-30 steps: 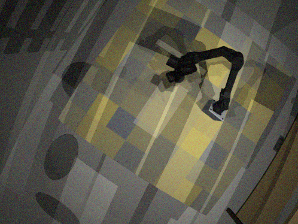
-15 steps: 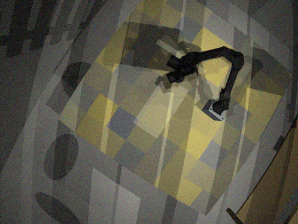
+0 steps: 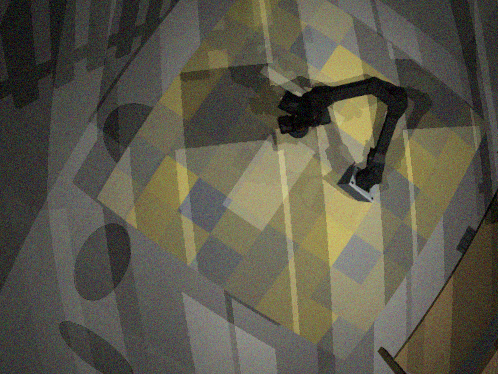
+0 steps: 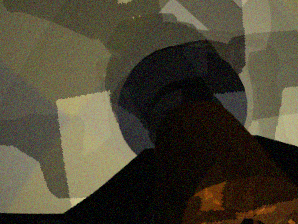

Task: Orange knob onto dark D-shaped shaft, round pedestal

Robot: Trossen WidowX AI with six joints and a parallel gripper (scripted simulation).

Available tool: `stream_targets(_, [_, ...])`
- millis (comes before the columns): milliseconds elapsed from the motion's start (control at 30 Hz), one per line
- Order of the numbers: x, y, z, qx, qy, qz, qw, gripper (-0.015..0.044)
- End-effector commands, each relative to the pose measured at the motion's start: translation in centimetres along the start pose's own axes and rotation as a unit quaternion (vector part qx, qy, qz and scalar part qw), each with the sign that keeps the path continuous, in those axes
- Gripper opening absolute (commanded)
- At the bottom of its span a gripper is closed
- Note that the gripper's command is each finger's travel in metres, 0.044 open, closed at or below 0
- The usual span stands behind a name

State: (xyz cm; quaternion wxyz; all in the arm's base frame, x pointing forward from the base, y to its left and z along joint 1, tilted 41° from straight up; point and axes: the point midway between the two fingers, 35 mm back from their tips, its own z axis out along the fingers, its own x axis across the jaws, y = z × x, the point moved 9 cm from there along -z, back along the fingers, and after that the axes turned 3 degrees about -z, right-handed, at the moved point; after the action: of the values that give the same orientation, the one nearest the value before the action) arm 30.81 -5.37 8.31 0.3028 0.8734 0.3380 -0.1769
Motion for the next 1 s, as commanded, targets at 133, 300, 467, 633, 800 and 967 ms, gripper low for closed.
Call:
stream_targets(133, [0.44,0.23,-0.22,-0.003,0.002,0.005,1.0,0.0])
stream_targets(300, [0.44,0.2,-0.21,-0.003,0.002,0.005,1.0,0.0])
stream_targets(467, [0.35,0.14,-0.12,-0.003,0.002,0.005,1.0,0.0])
stream_targets(633, [0.14,-0.02,-0.1,-0.003,0.002,0.005,1.0,0.0])
stream_targets(800, [0.02,0.03,-0.24,-0.003,0.002,0.005,1.0,0.0])
stream_targets(967, [0.11,0.15,-0.28,-0.003,0.002,0.005,1.0,0.0])
